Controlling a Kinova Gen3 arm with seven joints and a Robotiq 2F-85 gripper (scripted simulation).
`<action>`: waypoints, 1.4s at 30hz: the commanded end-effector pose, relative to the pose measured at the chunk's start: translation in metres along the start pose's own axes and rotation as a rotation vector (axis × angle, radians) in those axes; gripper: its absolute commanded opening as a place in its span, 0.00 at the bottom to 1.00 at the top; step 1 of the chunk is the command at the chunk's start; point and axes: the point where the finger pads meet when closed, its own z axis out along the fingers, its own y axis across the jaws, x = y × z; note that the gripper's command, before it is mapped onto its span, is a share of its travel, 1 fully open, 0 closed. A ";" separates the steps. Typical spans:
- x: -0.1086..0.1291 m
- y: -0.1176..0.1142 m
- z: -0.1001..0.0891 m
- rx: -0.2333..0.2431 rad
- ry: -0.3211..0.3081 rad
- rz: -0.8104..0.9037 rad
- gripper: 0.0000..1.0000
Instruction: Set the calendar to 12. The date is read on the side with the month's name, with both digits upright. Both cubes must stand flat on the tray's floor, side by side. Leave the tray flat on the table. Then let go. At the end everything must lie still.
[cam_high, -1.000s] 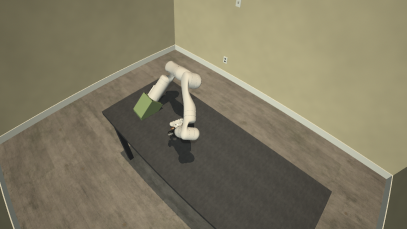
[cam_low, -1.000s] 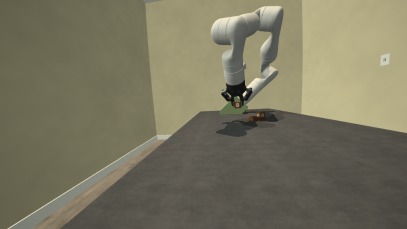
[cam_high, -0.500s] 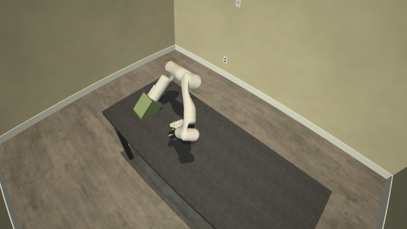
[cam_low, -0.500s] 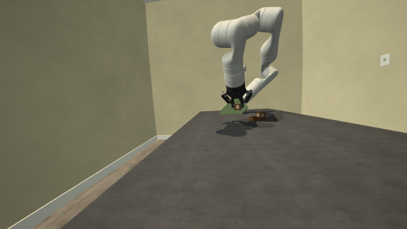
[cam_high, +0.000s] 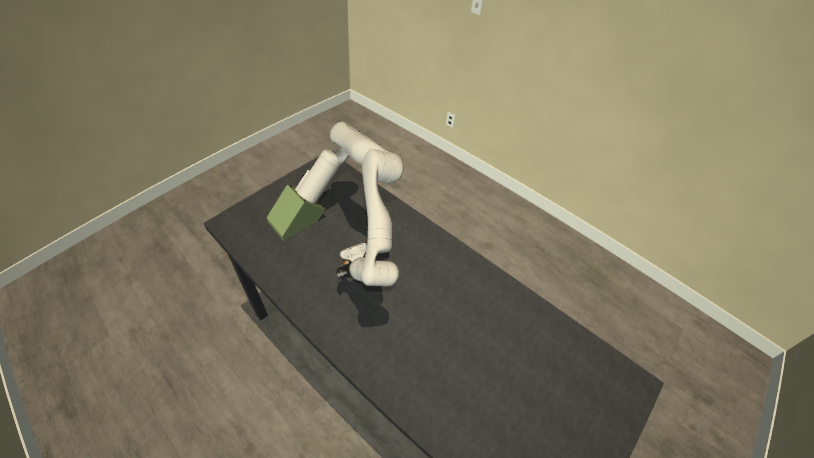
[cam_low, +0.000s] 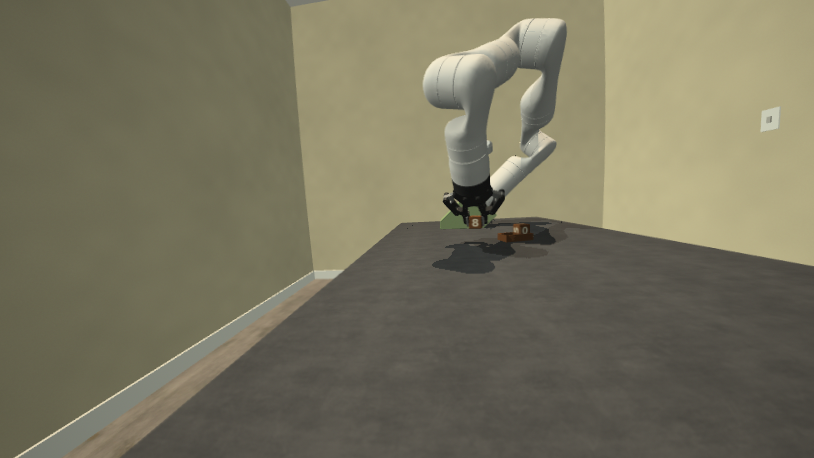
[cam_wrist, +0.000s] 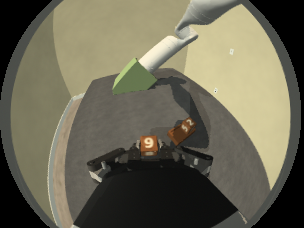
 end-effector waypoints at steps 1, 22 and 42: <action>-0.002 0.000 0.003 -0.001 0.004 0.000 0.26; -0.020 0.000 0.021 -0.001 0.004 0.000 0.26; -0.022 0.000 0.024 -0.001 0.004 0.000 0.26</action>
